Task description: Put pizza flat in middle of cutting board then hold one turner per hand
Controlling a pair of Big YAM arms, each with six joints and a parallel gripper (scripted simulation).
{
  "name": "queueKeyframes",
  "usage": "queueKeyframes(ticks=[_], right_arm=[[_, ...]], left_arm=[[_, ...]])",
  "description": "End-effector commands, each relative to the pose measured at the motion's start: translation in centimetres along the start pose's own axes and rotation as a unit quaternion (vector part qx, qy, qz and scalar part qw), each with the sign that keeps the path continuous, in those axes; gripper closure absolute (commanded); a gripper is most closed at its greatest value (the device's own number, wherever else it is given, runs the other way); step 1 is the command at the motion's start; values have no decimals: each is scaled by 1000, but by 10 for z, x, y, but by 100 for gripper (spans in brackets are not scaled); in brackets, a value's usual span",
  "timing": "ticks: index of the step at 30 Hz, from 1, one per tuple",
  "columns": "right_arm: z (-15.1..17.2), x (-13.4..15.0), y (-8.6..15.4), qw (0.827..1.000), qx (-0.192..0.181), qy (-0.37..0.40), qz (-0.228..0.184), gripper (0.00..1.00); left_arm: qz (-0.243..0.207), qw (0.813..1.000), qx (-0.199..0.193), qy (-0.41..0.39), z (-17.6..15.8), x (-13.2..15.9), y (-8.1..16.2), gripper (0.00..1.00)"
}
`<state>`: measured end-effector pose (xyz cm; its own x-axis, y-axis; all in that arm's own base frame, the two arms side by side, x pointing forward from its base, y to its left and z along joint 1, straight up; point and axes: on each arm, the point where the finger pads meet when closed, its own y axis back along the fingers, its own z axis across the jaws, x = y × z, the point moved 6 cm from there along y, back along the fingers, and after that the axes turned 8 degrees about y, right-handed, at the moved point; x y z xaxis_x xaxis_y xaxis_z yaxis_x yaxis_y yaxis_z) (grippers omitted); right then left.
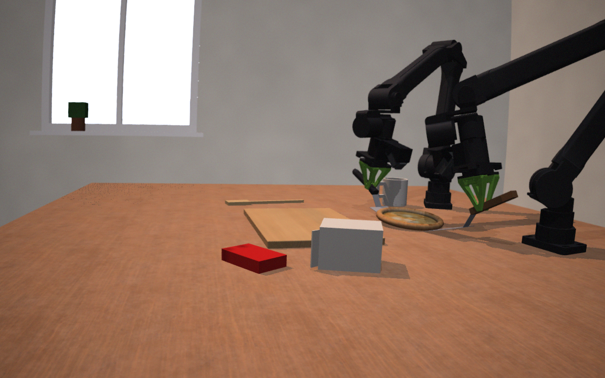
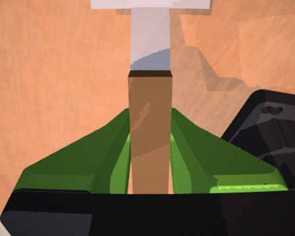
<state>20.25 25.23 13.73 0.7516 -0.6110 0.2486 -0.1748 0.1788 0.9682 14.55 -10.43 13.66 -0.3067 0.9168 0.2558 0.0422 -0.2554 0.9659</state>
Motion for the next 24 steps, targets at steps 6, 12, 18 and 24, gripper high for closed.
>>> queueKeyframes(ticks=[6,12,18,24], right_arm=[[-21,-5,28,999,34,-14,-7,94],[-22,-13,30,999,33,-12,-3,94],[-23,-19,32,999,33,-14,-4,94],[-24,-26,28,1000,24,-11,-6,94]], left_arm=[[-34,999,-15,9,11,-11,25,94],[-35,999,-16,8,11,-11,25,94],[-35,999,-16,8,12,-12,26,94],[-36,999,-16,8,12,-12,26,94]])
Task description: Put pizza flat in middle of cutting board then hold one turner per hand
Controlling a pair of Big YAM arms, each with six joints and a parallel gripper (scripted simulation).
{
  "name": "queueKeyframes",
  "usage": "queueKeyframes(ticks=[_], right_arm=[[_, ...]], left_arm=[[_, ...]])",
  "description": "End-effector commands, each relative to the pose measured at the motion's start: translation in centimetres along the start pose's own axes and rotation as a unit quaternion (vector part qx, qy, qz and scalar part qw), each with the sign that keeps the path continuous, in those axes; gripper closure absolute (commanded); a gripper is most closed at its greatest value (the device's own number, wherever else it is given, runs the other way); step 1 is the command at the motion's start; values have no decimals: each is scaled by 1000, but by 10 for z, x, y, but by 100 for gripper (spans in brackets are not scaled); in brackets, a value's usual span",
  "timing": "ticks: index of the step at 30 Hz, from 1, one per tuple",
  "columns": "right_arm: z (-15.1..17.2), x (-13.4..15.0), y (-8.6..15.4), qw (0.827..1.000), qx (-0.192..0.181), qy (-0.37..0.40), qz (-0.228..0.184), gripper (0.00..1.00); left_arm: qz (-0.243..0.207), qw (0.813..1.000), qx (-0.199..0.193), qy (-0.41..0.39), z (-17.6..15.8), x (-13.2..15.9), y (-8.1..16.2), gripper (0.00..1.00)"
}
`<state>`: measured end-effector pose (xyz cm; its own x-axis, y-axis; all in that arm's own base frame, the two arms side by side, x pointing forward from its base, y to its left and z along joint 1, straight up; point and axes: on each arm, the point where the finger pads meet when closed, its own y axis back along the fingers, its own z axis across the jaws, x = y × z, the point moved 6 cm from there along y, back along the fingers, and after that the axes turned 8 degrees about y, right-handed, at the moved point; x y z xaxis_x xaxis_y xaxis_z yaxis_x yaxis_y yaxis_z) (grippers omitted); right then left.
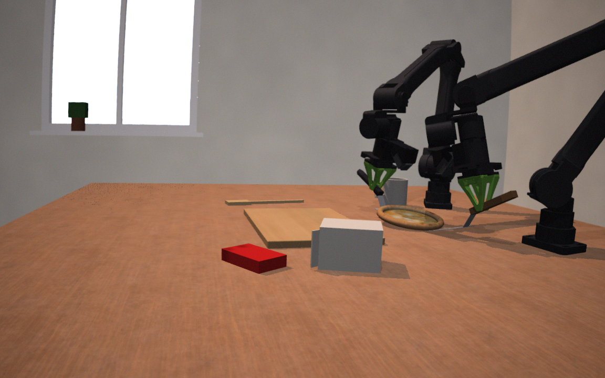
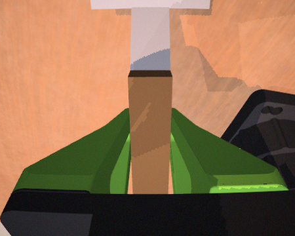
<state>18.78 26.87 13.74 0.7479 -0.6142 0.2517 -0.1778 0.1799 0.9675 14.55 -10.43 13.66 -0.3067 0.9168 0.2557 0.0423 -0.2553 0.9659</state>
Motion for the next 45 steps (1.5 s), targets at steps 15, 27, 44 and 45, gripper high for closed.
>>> queueKeyframes(ticks=[15,27,44,45], right_arm=[[-25,-20,26,999,33,-7,-4,94],[-22,-35,28,1000,23,-9,1,94],[-20,-53,29,1000,17,-5,12,94],[-21,-52,28,1000,18,-2,10,94]], left_arm=[[-36,999,-17,8,12,-12,27,94],[-38,999,-18,8,13,-13,29,94],[-19,1000,-9,3,6,-7,14,94],[-19,1000,-9,3,6,-7,14,94]])
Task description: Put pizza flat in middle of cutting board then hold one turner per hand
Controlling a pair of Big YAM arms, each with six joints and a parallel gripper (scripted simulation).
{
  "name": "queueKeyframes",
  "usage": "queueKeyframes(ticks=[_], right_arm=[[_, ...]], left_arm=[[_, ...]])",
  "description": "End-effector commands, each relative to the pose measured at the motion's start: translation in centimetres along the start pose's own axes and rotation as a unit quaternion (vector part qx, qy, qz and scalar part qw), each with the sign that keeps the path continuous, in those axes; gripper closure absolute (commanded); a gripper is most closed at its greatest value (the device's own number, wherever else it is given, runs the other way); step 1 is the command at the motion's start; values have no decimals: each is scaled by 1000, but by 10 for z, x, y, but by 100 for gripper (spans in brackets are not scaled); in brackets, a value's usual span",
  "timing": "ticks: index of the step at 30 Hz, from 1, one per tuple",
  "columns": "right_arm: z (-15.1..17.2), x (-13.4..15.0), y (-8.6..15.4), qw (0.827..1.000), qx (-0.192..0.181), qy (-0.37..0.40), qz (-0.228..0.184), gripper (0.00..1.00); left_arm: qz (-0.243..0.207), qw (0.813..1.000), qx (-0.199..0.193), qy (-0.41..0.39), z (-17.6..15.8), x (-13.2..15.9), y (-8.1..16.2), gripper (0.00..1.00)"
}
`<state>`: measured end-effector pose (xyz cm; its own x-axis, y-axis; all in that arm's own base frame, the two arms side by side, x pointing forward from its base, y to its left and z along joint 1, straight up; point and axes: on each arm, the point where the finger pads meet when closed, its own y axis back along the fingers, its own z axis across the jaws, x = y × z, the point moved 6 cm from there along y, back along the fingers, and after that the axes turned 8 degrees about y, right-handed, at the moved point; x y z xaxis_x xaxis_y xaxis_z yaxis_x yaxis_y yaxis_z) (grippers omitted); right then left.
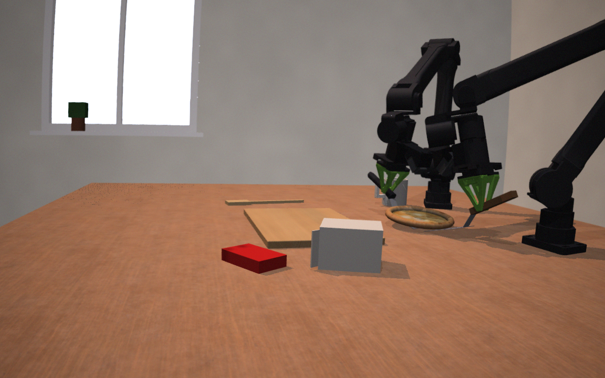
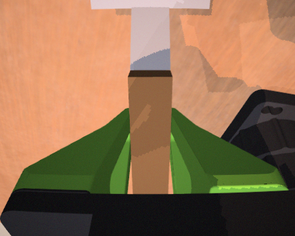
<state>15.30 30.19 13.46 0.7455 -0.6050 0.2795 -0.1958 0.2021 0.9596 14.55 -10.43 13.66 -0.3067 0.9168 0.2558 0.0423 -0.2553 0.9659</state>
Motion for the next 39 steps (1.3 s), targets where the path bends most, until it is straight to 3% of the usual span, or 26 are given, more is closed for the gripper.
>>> queueKeyframes(ticks=[1,4,9,17,39], right_arm=[[-18,-4,19,1000,21,-4,-4,94],[-18,-4,19,1000,21,-4,-4,94],[-22,-8,23,1000,20,-3,-2,94],[-25,8,39,999,44,-7,-27,94],[-10,26,49,997,34,0,-70,94]], left_arm=[[-19,1000,-9,3,6,-7,14,94],[-19,1000,-9,3,6,-7,14,94],[-59,998,-18,9,16,-2,39,94],[-75,997,-15,5,16,5,47,94],[-118,993,-9,3,17,25,64,94]])
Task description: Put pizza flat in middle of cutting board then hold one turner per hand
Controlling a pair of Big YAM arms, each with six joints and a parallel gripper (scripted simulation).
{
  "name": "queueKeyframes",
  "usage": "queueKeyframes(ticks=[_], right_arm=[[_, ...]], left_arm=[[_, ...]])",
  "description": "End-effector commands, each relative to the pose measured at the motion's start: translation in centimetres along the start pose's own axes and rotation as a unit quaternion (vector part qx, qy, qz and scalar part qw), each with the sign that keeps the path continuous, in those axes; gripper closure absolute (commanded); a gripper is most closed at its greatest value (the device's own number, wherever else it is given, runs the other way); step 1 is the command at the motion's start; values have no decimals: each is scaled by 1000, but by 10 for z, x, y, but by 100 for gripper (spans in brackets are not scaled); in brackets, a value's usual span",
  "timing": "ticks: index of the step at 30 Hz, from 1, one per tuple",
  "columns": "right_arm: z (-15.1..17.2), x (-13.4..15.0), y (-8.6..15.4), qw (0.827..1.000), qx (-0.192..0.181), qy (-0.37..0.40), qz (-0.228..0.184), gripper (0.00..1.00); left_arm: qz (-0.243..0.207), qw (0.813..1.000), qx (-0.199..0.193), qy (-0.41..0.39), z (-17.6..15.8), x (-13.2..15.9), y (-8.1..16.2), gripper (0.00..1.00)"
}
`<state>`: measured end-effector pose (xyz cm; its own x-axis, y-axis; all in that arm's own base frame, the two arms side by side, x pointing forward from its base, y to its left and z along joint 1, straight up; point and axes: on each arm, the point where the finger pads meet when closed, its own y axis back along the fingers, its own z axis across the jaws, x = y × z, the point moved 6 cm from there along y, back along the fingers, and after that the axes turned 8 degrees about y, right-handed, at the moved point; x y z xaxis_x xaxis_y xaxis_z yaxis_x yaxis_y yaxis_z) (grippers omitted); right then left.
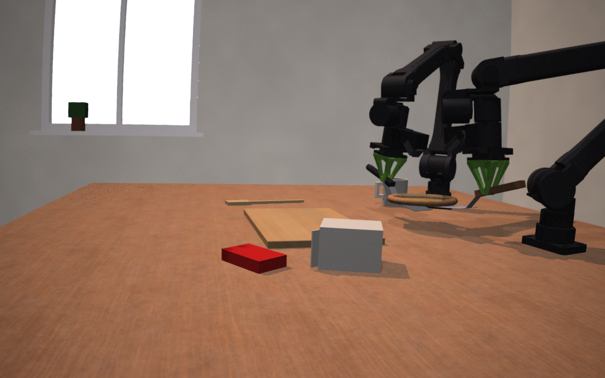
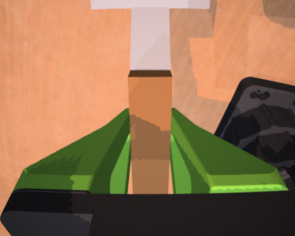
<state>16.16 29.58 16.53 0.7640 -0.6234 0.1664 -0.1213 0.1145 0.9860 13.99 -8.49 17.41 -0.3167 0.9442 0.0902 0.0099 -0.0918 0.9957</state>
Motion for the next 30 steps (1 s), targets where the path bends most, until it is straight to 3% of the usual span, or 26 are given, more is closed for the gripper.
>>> queueKeyframes(ticks=[1,22,26,30], right_arm=[[-16,6,30,999,31,0,-16,94],[-13,24,56,997,47,-2,-65,94],[-12,27,61,996,49,-1,-76,94],[-10,29,62,995,46,1,-85,94]], left_arm=[[-41,999,-22,-2,14,-9,36,94],[-98,995,-25,-2,16,8,61,94],[-94,995,-19,-6,14,2,54,94],[-79,997,-4,-9,2,11,30,94]])
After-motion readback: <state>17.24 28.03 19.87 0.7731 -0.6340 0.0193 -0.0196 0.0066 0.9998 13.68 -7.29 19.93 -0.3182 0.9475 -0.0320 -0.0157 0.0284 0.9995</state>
